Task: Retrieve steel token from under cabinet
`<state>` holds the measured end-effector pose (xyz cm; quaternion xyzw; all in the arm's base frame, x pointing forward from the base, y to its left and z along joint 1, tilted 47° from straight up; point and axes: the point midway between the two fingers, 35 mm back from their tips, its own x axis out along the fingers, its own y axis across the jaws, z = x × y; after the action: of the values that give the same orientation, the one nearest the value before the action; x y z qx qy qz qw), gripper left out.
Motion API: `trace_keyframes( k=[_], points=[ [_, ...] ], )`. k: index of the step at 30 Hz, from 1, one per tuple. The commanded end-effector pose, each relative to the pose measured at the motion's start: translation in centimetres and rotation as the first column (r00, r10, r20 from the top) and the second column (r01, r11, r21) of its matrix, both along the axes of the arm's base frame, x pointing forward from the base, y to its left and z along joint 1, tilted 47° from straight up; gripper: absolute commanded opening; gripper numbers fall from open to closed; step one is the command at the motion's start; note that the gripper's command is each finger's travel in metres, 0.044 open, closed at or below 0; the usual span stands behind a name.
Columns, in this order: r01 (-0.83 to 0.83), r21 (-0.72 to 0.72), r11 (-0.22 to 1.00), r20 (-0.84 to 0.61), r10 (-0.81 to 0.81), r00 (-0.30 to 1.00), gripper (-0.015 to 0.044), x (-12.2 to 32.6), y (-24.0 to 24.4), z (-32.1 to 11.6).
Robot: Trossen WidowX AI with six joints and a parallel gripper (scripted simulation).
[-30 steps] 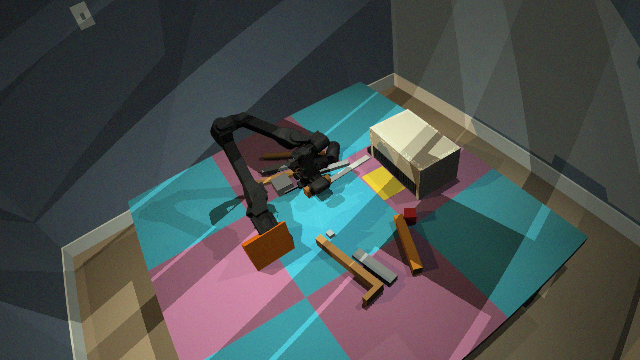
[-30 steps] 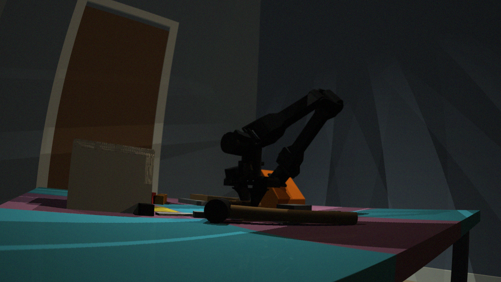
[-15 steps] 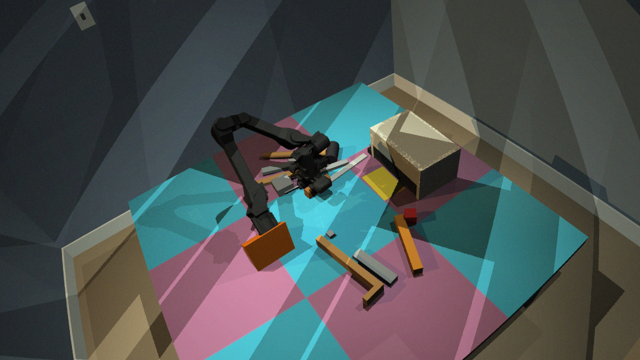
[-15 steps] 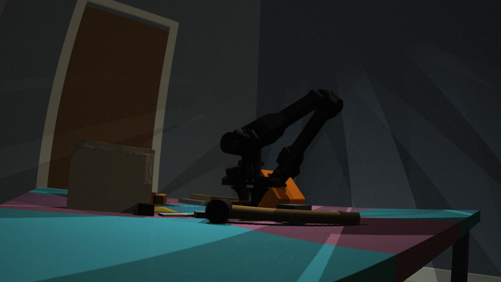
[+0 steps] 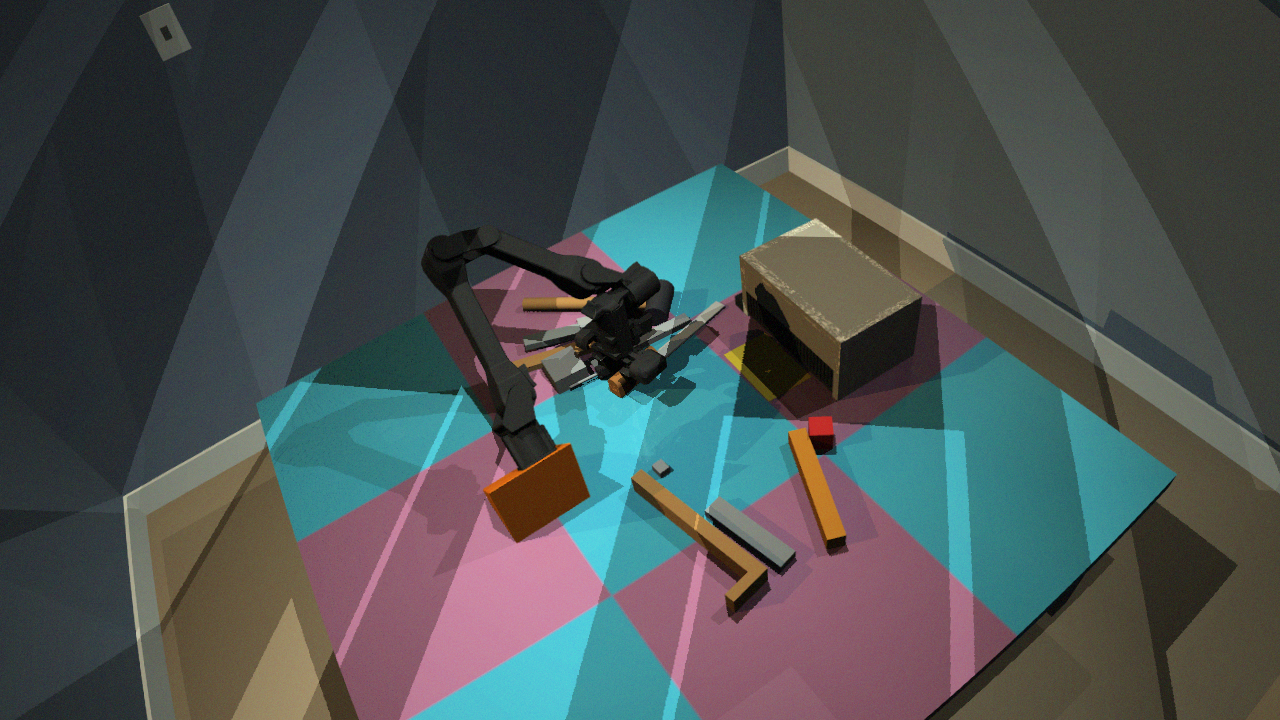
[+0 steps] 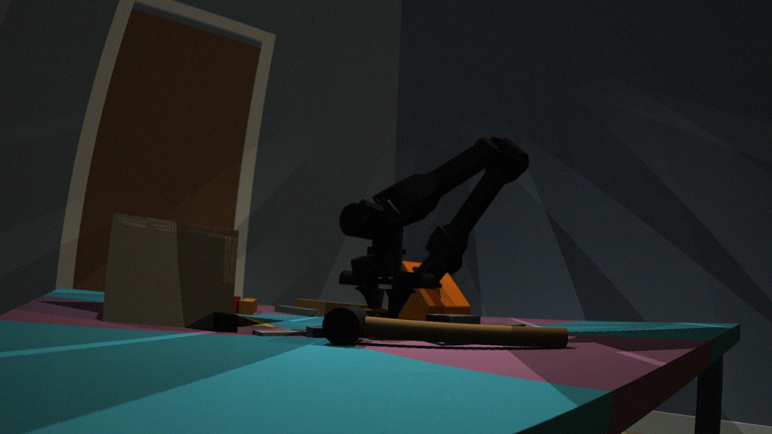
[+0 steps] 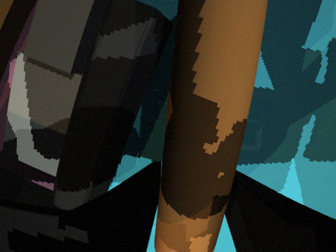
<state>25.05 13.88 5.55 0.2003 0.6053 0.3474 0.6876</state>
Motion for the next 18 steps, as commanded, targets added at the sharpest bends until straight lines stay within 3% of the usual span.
trace_keyframes(
  k=[1,18],
  points=[
    [-0.041,0.010,0.999,0.046,0.040,0.998,0.0000,0.12,0.23,0.31],
    [-0.133,-0.002,0.991,0.142,0.132,0.981,0.0000,0.12,0.24,0.38]
  ],
)
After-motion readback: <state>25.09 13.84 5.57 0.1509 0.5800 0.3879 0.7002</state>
